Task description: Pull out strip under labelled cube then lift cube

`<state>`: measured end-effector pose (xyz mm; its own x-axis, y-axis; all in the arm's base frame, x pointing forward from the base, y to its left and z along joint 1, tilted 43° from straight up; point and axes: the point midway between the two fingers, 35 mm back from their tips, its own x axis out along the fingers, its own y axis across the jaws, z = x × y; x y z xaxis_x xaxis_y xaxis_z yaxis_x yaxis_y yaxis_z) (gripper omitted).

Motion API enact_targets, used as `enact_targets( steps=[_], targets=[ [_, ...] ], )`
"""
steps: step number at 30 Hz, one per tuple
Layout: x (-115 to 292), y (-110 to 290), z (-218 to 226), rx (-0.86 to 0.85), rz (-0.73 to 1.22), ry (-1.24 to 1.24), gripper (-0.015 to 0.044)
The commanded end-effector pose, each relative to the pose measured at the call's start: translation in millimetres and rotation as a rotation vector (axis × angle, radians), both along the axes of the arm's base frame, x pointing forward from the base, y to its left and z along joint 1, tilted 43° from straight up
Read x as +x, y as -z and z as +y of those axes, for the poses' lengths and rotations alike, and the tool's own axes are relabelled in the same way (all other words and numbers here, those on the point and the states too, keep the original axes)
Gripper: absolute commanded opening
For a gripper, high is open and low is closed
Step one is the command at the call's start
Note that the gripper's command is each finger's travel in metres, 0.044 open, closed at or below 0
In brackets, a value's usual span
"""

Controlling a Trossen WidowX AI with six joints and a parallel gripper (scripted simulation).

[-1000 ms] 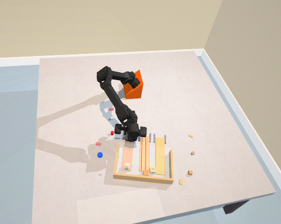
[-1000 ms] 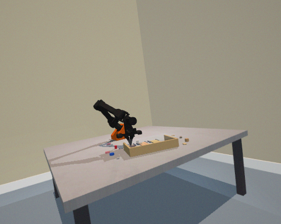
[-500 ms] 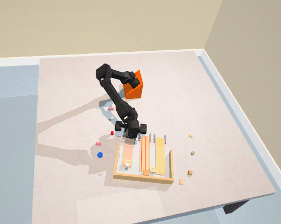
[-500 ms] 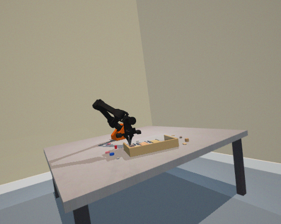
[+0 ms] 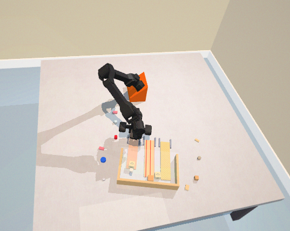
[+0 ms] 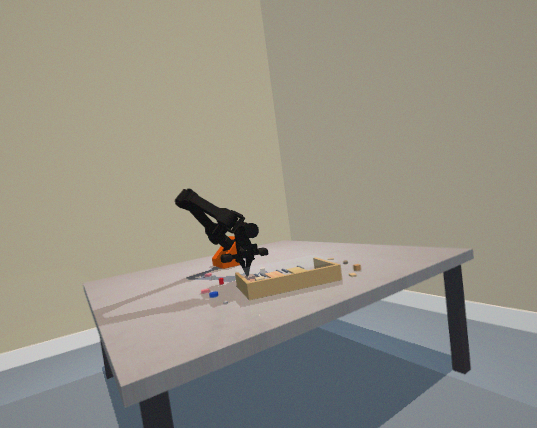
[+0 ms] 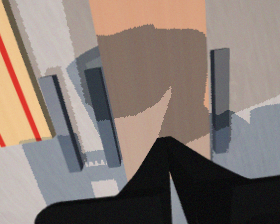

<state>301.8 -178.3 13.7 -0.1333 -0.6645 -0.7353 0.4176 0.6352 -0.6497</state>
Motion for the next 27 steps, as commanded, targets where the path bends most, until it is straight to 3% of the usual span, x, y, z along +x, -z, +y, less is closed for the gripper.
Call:
enact_targets(
  steps=[1, 27],
  targets=[
    [-13, 6, 3, 0.005, 0.020, 0.007, 0.0000],
    [-47, 13, 18, 0.006, 0.022, 0.007, 0.0000]
  ],
)
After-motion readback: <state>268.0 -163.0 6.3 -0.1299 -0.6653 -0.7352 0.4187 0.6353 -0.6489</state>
